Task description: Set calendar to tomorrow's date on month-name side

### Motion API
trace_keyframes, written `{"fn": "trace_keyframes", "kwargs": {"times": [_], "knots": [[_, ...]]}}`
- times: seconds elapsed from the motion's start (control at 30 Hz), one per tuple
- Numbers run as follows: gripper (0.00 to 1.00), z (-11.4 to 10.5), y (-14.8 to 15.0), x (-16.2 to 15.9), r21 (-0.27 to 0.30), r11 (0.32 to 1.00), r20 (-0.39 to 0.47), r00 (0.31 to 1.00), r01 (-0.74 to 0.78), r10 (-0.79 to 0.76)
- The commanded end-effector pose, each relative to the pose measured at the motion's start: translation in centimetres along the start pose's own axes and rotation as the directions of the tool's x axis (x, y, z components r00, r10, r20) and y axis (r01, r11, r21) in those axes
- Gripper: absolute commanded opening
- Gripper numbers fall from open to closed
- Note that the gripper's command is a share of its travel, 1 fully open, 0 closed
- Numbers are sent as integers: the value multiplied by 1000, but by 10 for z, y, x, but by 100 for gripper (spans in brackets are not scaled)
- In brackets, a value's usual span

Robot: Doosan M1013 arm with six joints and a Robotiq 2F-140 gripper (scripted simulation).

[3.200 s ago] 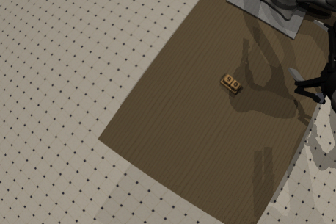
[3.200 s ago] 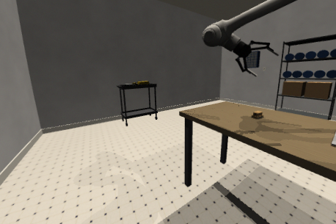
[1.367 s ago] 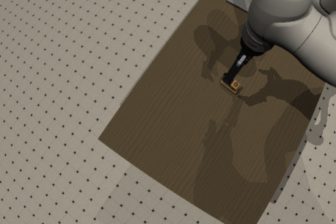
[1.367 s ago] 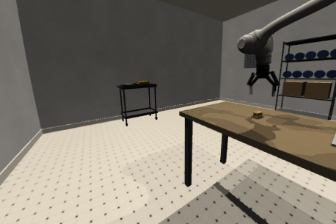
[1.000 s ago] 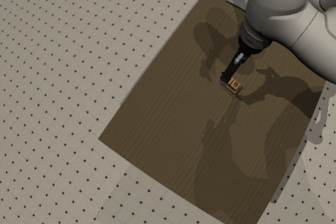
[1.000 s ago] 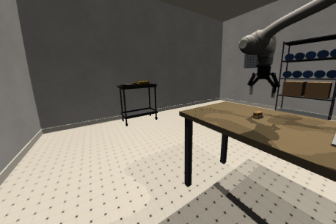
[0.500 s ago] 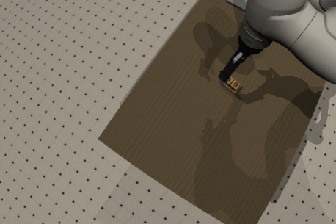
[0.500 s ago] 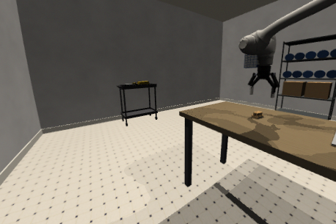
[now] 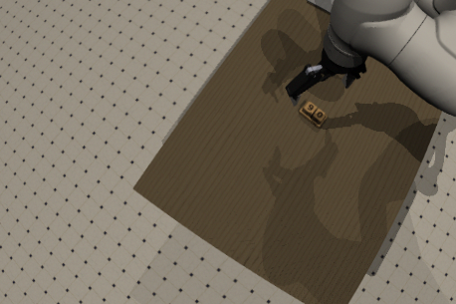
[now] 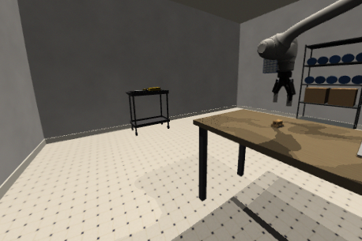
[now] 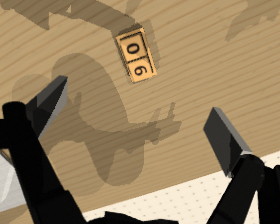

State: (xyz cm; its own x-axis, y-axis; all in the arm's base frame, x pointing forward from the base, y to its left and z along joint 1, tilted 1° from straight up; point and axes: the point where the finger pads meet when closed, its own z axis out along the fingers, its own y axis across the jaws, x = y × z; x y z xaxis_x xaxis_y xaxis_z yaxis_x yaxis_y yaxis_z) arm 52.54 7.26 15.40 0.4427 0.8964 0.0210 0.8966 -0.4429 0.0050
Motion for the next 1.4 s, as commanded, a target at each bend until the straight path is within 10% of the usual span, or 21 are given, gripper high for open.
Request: {"fn": "trace_keyframes", "kwargs": {"times": [0.0,0.73,1.37], "knots": [[100,2,0,0,-7,988,9,988,-156,156],[100,8,0,0,-10,698,4,698,-716,716],[100,16,0,0,-9,121,-2,121,-993,993]]}}
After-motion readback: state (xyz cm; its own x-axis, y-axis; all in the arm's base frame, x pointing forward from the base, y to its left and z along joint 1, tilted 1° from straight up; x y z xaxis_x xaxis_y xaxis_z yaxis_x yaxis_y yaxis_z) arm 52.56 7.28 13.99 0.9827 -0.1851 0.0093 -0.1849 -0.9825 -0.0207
